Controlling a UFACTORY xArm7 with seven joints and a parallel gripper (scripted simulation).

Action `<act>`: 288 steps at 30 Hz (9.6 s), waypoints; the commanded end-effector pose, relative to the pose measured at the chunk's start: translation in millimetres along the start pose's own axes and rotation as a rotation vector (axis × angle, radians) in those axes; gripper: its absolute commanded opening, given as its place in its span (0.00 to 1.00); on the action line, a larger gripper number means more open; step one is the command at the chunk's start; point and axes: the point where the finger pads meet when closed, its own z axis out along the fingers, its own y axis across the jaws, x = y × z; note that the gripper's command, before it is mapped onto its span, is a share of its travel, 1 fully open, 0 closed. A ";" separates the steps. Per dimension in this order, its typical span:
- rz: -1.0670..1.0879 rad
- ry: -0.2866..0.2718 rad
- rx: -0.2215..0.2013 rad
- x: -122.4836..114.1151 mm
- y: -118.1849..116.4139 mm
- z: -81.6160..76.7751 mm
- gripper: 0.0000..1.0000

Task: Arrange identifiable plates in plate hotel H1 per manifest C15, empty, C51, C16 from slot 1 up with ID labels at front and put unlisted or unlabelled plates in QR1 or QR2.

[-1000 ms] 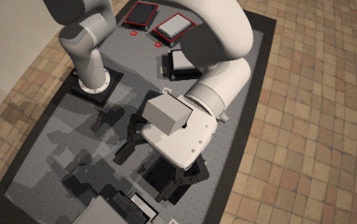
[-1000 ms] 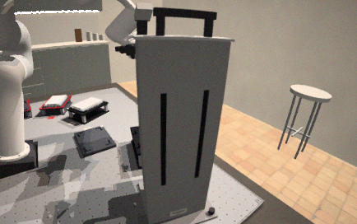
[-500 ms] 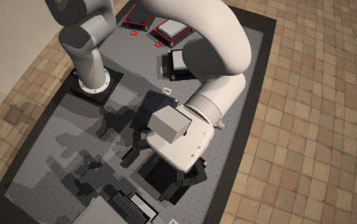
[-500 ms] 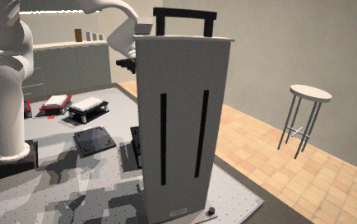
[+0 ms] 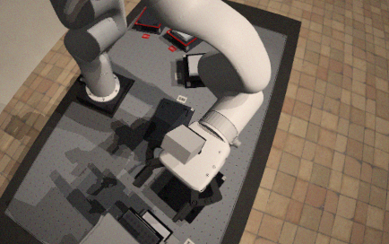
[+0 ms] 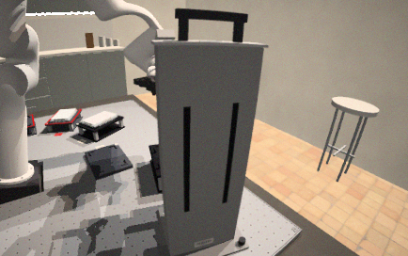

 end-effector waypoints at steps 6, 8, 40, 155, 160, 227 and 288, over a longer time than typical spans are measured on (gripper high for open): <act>0.003 0.001 -0.001 1.2 -0.4 18.0 1.00; 0.003 0.001 -0.001 1.2 -0.4 23.4 1.00; 0.003 0.001 -0.001 1.2 -0.4 24.0 1.00; 0.003 0.001 -0.001 -69.9 -0.5 24.1 1.00; 0.003 0.001 -0.001 -69.9 -0.5 24.0 1.00; 0.003 0.000 -0.001 -69.9 -0.5 -6.0 1.00; 0.003 0.001 -0.001 -141.0 -0.6 24.1 1.00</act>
